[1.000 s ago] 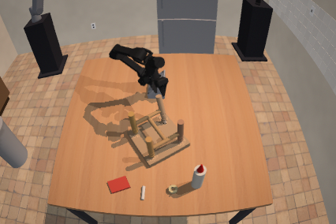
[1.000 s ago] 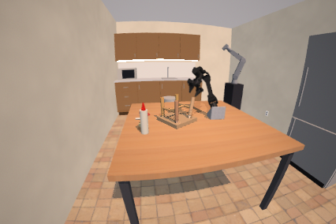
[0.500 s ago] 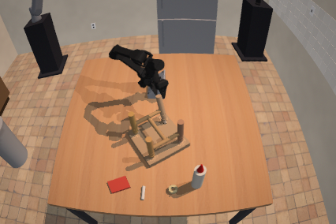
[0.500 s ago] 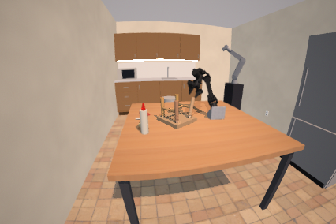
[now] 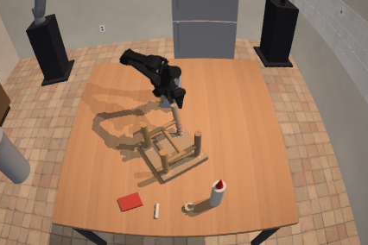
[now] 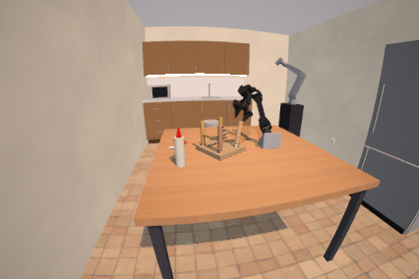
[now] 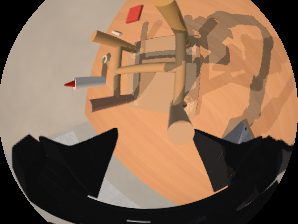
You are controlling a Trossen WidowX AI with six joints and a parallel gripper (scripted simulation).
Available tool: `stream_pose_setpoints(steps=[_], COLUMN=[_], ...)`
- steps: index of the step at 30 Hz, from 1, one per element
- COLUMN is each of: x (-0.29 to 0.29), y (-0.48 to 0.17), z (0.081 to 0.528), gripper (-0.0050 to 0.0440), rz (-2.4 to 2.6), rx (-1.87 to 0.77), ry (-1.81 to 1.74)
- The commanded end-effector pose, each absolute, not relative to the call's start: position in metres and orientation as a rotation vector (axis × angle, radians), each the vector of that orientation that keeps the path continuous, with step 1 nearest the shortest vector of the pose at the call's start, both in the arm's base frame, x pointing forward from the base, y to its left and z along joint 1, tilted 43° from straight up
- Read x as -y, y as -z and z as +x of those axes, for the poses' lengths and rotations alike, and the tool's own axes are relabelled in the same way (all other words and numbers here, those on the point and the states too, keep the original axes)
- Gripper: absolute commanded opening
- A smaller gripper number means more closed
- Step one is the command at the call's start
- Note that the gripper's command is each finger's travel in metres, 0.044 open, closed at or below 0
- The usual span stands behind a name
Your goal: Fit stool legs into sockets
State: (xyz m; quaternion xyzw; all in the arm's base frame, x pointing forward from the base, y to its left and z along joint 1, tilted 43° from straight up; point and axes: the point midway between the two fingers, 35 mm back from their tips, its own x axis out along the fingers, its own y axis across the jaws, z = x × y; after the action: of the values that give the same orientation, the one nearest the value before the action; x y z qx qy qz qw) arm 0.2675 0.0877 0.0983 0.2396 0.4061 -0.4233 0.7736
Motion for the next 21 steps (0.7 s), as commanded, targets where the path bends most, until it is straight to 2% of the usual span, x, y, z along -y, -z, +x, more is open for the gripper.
stream_pose_setpoints(steps=[1,21], x=[-0.0888,-0.0902], y=[-0.0976,-0.0953], z=[0.2708,0.2761], gripper=[0.0440,0.0440], rz=[0.520,0.520], rx=[-0.878,-0.878], ry=[0.914,0.914])
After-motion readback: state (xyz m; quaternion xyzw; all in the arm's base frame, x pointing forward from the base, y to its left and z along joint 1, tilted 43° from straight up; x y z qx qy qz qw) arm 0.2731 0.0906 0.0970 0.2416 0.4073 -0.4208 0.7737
